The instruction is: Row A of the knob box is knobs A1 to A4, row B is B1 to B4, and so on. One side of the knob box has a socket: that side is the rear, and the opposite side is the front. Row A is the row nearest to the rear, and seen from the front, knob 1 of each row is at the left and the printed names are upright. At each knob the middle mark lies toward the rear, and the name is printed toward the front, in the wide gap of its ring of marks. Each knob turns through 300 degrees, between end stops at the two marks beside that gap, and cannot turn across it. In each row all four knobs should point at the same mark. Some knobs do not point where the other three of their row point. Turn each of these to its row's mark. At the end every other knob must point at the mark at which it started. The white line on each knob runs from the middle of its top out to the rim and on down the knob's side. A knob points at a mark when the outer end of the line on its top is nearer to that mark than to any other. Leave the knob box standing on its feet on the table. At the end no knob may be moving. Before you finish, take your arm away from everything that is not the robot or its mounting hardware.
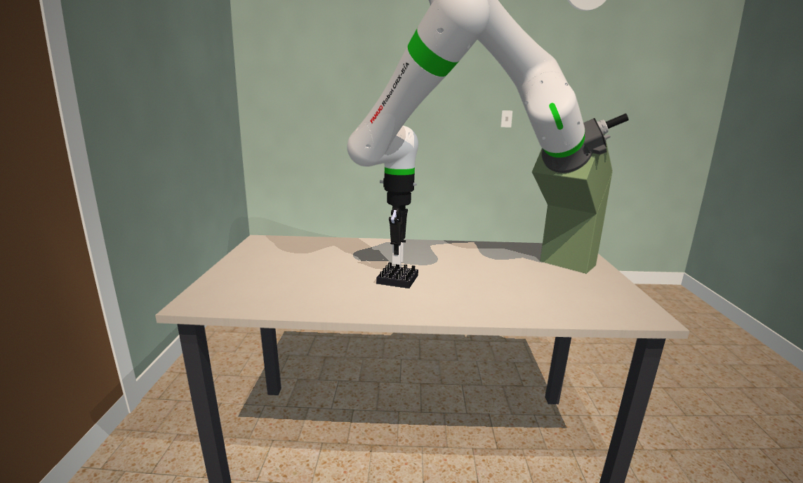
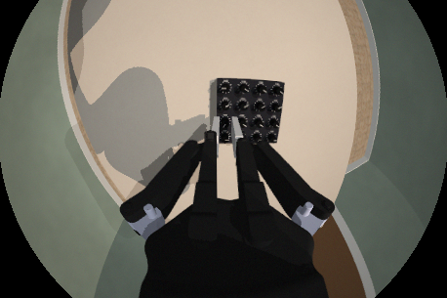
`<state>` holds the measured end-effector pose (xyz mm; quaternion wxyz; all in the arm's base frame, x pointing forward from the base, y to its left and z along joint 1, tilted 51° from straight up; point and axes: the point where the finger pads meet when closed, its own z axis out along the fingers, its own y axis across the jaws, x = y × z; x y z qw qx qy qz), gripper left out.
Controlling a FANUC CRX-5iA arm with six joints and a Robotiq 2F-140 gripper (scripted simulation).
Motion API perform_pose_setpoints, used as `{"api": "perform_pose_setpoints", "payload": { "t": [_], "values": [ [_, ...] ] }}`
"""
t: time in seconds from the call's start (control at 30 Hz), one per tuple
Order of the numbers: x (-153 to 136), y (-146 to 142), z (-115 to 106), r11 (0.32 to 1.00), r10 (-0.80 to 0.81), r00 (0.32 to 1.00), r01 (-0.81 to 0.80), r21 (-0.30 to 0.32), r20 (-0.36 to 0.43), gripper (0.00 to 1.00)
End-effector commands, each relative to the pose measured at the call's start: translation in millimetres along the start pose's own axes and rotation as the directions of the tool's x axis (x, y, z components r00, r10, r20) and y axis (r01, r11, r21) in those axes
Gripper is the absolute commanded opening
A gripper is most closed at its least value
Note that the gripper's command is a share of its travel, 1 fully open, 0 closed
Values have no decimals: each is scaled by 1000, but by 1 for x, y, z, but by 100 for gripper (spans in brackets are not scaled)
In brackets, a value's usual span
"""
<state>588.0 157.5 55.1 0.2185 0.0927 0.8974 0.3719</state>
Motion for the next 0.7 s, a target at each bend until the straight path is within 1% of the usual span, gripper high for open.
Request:
{"api": "perform_pose_setpoints", "payload": {
  "t": [0.0,0.67],
  "values": [
    [0,0,0,1000,0,1000,0,0,0,12],
    [0,0,12,1000,0,1000,0,0,0,12]
  ]
}}
